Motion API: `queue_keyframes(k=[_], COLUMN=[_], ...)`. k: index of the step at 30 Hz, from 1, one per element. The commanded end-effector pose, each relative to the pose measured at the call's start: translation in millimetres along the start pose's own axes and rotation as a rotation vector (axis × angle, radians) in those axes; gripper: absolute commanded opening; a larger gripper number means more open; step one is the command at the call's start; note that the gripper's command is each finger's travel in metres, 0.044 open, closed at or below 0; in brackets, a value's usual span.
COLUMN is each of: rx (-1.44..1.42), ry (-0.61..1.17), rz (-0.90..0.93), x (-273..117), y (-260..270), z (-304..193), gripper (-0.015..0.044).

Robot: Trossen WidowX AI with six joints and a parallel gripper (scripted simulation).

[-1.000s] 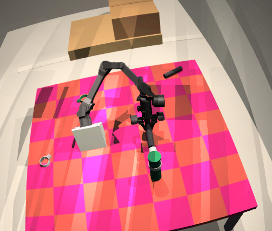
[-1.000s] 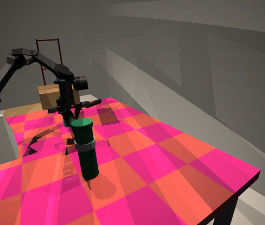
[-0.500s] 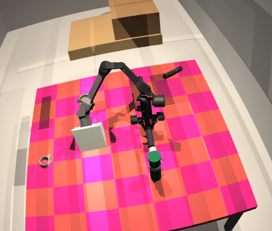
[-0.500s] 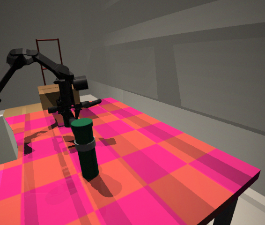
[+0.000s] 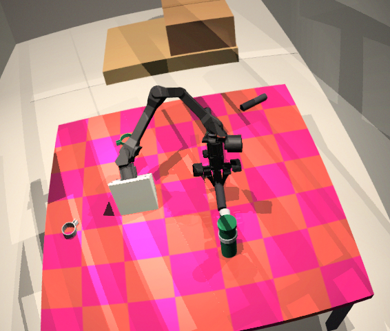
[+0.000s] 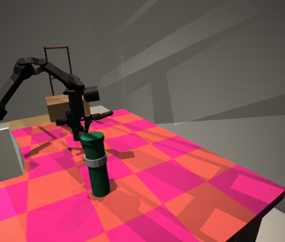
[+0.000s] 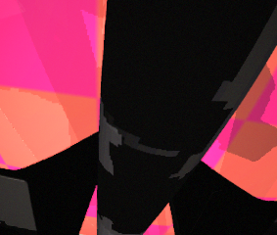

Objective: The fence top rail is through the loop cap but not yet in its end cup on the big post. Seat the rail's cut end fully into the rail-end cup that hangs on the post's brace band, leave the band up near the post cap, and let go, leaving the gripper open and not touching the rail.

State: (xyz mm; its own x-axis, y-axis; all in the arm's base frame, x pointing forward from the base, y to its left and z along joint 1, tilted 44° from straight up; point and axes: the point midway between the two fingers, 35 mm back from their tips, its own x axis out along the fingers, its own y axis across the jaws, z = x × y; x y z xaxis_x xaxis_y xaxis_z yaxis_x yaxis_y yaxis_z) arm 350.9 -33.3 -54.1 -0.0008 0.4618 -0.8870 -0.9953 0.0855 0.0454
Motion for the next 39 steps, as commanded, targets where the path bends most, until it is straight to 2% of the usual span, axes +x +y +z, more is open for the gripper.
queue_keyframes(k=[1,22,39], rx=[-0.001,-0.002,-0.015], ry=[0.004,0.004,-0.001], rz=[-0.014,-0.014,0.002], x=[-6,-11,2], y=[-5,-8,-4], z=[-4,-10,-26], gripper=[0.0,0.0,0.0])
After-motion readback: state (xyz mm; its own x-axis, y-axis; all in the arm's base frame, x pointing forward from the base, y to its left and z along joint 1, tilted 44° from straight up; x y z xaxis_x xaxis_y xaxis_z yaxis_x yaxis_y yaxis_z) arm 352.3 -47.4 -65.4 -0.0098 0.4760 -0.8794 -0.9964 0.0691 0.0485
